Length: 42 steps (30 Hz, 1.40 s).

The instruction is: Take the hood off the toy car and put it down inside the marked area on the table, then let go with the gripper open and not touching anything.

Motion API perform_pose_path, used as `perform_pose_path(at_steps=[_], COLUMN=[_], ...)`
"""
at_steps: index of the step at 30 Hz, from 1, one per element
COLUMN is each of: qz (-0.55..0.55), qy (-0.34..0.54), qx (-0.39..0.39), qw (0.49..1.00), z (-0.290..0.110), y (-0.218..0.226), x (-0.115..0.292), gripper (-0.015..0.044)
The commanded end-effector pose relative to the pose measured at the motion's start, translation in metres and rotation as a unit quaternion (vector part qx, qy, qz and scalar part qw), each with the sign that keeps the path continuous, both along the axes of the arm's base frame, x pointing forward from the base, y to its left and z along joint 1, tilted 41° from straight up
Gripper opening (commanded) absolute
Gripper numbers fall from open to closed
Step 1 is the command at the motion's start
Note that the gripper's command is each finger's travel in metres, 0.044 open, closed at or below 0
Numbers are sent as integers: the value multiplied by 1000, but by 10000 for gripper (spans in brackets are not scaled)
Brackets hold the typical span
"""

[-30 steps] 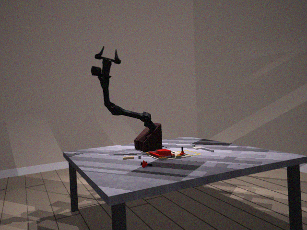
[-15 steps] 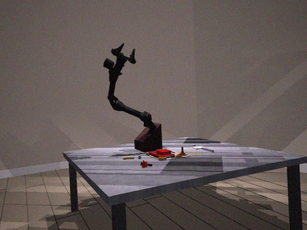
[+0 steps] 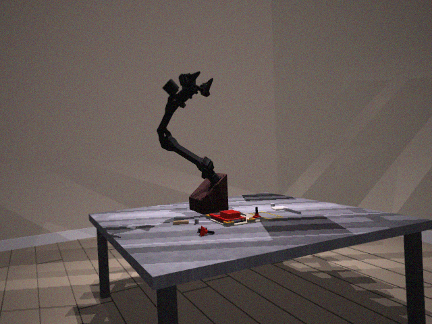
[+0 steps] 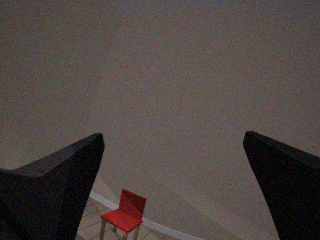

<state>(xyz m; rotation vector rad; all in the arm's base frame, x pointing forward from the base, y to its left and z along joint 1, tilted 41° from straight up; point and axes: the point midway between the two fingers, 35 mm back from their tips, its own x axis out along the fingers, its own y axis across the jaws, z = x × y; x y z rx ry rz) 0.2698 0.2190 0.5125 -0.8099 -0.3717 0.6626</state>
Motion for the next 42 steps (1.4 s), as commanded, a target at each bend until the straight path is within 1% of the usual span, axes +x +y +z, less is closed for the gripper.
perform_pose_path(at_steps=[1, 11, 21, 32, 42], qz=[-34, -138, -253, -387, -510], qy=[48, 172, 287, 388, 456], qx=[-3, -10, -20, -33, -51], qw=[998, 975, 924, 836, 727], z=[-25, -101, -188, -284, -367], y=[-4, -26, -60, -115, -174], x=[24, 82, 123, 143, 135], gripper=[440, 440, 440, 440, 440])
